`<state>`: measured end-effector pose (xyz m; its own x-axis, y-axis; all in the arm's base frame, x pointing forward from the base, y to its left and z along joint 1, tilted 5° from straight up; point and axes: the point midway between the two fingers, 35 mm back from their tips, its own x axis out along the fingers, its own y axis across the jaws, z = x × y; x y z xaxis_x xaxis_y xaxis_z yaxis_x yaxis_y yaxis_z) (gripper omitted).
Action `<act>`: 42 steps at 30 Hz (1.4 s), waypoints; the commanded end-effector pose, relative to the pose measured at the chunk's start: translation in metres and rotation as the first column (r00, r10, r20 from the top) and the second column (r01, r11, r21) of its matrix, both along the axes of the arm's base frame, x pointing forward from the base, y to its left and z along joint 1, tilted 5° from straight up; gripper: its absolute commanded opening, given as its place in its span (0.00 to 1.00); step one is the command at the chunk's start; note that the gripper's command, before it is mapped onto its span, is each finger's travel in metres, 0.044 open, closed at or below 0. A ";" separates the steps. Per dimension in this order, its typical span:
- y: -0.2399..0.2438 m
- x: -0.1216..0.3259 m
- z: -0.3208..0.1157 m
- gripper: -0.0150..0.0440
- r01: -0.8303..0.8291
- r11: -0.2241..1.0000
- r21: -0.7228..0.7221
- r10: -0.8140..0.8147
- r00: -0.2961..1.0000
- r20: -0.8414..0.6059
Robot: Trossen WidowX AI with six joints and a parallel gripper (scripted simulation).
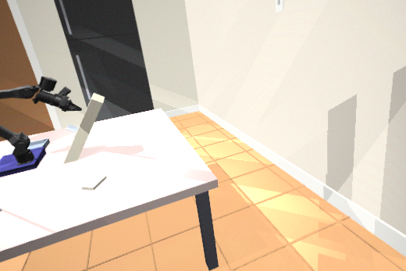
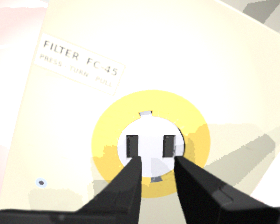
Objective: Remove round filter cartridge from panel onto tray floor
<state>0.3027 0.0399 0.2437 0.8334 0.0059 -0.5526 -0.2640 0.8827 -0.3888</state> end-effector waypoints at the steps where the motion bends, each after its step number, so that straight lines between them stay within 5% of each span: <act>1: 0.001 0.007 -0.007 0.41 -0.006 1.000 -0.005 0.006 1.000 -0.008; 42: 0.001 0.016 -0.013 0.41 -0.006 1.000 -0.005 0.006 1.000 -0.007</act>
